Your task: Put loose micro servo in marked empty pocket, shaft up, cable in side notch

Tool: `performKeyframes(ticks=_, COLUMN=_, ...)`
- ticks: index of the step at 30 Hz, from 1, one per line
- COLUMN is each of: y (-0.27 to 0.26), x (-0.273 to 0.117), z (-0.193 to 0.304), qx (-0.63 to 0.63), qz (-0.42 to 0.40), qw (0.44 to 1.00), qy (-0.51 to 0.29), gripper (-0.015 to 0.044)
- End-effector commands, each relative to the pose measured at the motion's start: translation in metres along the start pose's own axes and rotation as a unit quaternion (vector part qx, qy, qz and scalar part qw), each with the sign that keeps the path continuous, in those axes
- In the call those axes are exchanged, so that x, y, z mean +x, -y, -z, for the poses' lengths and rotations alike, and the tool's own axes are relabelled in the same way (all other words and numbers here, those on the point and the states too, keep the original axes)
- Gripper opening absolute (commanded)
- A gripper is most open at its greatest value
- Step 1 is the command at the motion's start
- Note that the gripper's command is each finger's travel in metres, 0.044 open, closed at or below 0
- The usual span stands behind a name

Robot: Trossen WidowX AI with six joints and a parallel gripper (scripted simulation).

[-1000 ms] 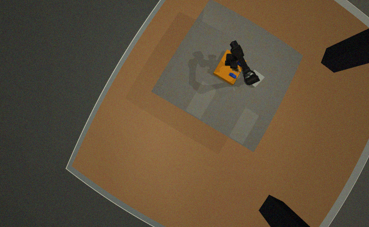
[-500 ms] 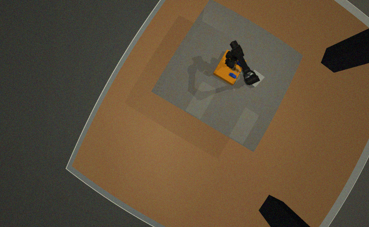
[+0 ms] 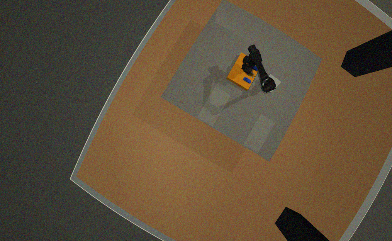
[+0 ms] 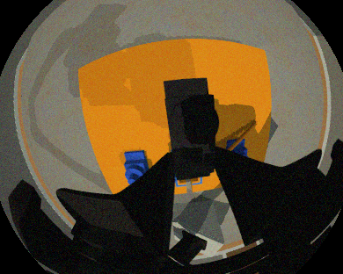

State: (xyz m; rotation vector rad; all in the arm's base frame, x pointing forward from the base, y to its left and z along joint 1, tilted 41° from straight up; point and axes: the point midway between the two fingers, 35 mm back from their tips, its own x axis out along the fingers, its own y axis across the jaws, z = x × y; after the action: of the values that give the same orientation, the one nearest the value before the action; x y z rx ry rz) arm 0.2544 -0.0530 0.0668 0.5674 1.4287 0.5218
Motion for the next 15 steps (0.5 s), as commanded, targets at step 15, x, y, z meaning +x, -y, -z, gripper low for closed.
performKeyframes(ticks=15, y=0.001, x=0.000, z=0.081, qx=0.003, qz=0.001, qw=1.000, qy=-0.002, gripper=0.0000)
